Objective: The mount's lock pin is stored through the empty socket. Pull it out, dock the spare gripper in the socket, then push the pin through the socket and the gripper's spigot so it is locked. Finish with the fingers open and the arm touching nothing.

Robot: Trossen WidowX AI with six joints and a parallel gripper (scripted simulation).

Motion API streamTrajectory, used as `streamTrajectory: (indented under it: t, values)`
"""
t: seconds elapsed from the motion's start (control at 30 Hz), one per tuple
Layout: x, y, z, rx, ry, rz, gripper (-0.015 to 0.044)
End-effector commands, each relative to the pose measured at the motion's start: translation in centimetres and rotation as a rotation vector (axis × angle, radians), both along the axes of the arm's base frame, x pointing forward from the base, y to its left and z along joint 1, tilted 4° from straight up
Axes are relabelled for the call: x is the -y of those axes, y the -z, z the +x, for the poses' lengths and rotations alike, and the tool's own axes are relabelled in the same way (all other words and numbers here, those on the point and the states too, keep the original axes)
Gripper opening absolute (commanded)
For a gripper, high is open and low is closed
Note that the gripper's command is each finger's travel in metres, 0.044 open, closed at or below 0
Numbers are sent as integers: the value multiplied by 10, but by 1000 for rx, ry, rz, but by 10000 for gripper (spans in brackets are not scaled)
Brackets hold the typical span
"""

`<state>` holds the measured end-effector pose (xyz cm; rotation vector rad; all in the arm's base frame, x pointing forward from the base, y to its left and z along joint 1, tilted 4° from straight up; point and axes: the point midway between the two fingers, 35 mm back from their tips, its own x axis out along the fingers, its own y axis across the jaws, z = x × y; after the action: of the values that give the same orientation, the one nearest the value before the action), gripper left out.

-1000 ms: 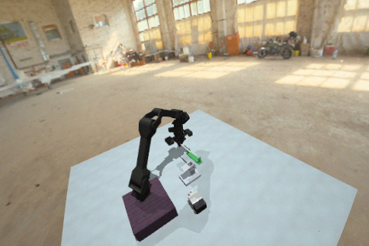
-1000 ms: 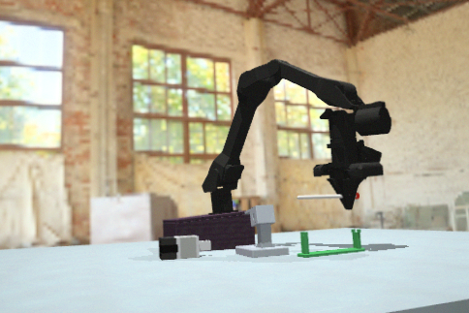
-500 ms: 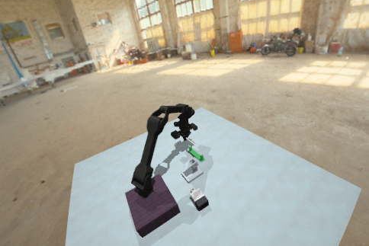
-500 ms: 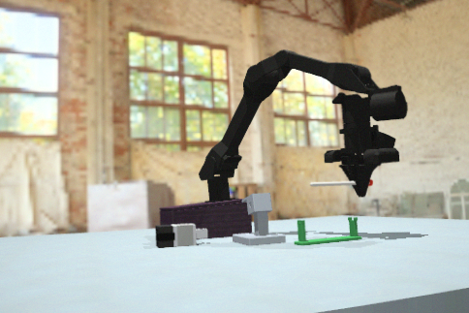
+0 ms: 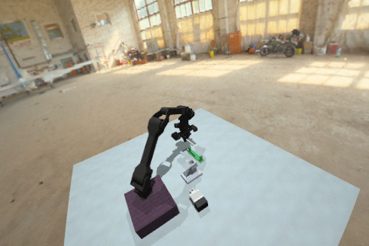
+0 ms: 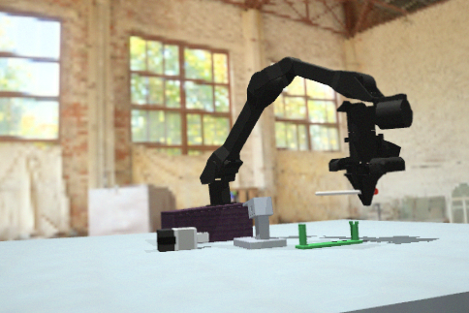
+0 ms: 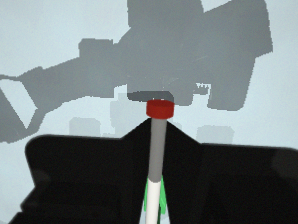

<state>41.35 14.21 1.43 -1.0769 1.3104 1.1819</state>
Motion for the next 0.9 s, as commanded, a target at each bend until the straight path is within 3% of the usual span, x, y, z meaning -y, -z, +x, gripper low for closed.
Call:
streamTrajectory:
  t: [0.0,0.87]
  values:
    - [1,5,0,-1,-4,-1,0]
    - [3,44,0,3,-5,1,0]
